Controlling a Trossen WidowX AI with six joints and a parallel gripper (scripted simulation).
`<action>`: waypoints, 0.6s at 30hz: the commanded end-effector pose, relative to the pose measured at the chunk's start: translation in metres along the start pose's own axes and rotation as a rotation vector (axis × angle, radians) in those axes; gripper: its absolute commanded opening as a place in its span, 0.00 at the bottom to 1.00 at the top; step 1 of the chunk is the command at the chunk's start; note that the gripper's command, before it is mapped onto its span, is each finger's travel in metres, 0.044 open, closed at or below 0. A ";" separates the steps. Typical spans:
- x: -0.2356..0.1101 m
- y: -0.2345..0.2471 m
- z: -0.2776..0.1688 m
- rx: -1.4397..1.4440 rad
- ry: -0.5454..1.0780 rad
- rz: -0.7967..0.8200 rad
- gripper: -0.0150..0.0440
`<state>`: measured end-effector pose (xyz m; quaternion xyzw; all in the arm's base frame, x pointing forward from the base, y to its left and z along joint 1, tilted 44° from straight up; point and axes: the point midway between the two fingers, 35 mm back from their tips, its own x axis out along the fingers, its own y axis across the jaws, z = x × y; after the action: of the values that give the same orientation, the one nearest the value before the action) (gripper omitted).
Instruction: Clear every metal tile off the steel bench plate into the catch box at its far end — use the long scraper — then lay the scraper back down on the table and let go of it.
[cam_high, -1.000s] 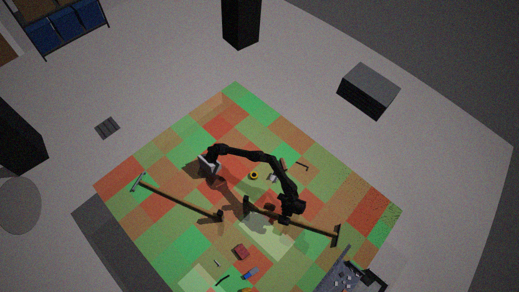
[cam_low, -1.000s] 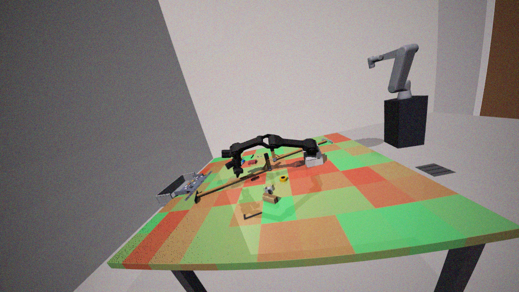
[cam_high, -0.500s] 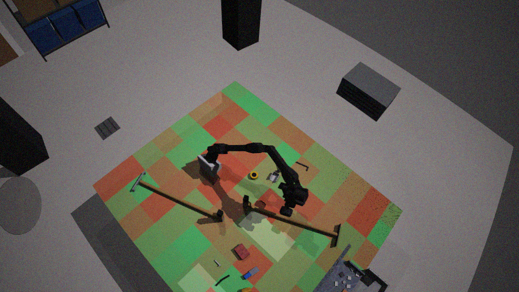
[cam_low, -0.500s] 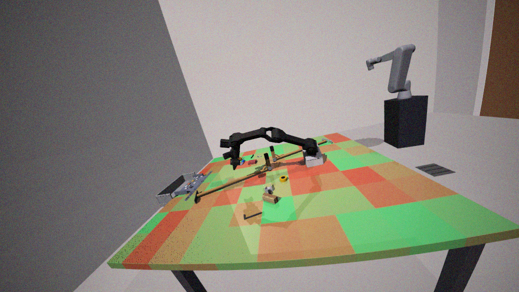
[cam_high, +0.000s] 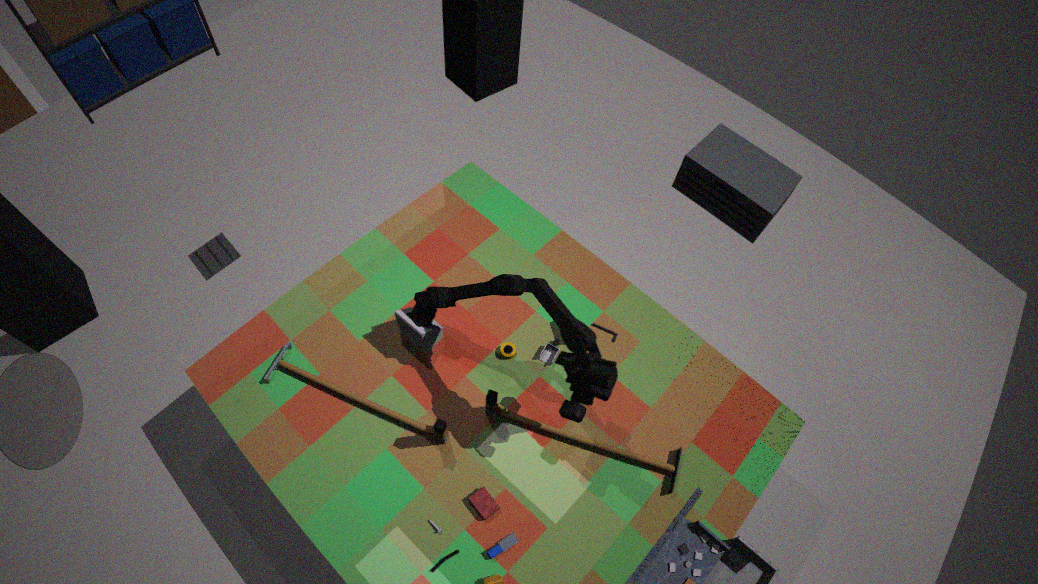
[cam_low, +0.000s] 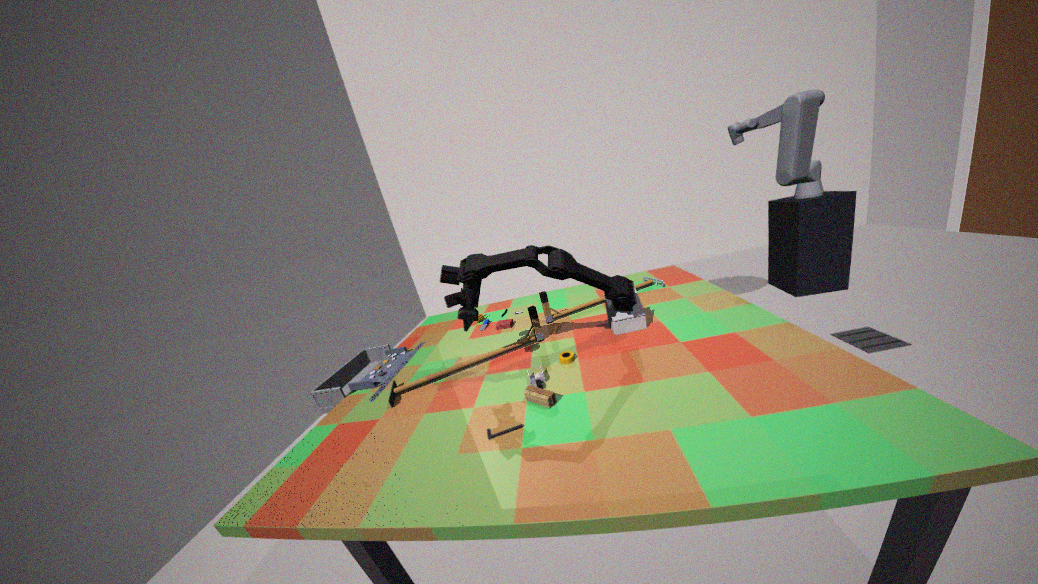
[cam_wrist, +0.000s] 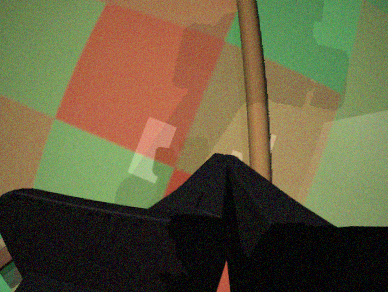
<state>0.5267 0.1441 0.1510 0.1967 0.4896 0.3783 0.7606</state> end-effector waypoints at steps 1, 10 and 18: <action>0.010 -0.001 -0.005 0.012 0.009 0.001 0.25; 0.032 -0.002 -0.010 0.011 0.011 -0.001 0.25; 0.052 -0.003 -0.017 0.011 0.012 -0.002 0.25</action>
<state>0.5263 0.1742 0.1188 0.1970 0.4929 0.3785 0.7583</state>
